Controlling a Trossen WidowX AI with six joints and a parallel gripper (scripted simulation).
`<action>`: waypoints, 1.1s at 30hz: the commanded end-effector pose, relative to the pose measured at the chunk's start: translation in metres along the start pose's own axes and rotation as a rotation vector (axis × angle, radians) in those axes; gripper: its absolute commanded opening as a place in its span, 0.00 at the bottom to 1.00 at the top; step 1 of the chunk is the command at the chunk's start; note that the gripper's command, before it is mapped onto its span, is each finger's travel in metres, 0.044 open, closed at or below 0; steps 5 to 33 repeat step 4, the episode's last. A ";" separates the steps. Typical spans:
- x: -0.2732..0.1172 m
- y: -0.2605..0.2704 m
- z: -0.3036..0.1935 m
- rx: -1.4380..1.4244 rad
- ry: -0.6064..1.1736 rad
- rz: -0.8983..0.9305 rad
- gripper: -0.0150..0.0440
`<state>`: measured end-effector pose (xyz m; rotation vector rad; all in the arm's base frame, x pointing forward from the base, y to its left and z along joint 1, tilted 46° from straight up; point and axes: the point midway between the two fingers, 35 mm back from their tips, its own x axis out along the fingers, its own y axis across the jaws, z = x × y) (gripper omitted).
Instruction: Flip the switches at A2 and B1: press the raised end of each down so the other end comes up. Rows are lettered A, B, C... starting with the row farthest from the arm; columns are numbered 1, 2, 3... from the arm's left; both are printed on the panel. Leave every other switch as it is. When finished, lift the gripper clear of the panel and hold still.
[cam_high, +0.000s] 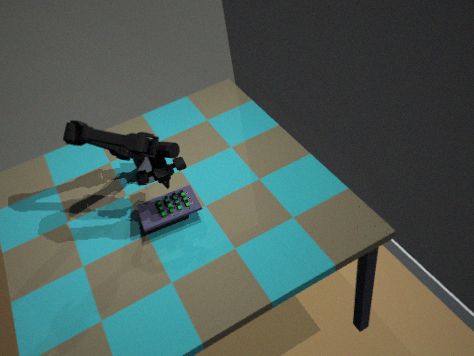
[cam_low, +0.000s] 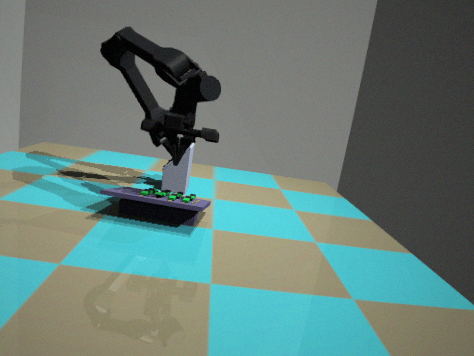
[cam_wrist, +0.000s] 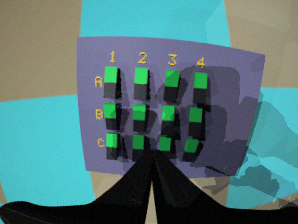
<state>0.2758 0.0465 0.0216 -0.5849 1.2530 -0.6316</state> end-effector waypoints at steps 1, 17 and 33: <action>0.000 -0.002 0.000 -0.007 -0.001 -0.004 0.25; 0.000 -0.002 0.000 -0.007 -0.001 -0.004 0.25; 0.000 -0.002 0.000 -0.007 -0.001 -0.004 0.25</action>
